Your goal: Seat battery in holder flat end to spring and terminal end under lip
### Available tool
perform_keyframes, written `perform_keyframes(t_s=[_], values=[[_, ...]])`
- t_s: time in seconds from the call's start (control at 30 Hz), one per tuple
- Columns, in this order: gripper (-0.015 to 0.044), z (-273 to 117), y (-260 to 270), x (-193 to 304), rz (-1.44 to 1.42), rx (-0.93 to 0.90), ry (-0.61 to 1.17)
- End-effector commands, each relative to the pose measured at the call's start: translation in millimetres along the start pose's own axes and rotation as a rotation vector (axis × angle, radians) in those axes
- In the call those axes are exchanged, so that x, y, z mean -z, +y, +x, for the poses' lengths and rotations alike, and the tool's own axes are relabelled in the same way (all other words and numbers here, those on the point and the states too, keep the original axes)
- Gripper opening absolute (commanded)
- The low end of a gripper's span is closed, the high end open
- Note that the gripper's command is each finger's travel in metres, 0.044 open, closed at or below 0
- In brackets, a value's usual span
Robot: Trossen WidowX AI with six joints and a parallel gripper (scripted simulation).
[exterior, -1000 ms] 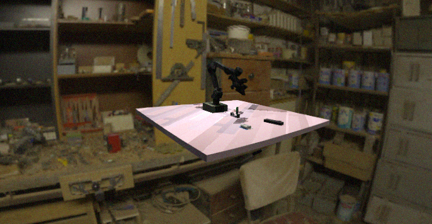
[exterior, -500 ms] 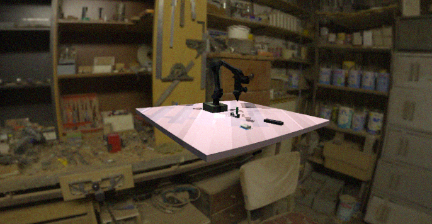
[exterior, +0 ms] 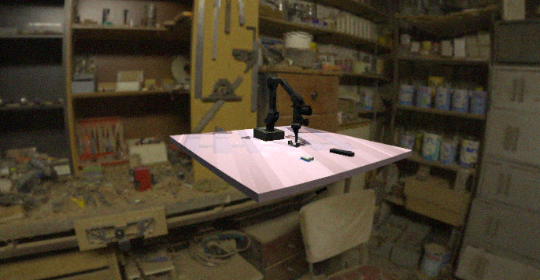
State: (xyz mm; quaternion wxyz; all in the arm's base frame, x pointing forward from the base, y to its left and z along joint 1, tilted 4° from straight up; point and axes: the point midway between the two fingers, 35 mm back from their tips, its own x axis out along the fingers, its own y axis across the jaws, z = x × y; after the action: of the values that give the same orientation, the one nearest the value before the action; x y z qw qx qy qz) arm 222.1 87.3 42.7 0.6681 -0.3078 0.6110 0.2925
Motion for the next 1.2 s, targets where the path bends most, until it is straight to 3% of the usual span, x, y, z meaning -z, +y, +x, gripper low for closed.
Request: perform_keyframes(t_s=[0.0, 1.17], values=[[0.0000, 10.3, 0.1, 1.7, -0.005, 0.005, 0.000], [0.0000, 10.5, 56.1, 0.4, -0.005, -0.001, 0.000]])
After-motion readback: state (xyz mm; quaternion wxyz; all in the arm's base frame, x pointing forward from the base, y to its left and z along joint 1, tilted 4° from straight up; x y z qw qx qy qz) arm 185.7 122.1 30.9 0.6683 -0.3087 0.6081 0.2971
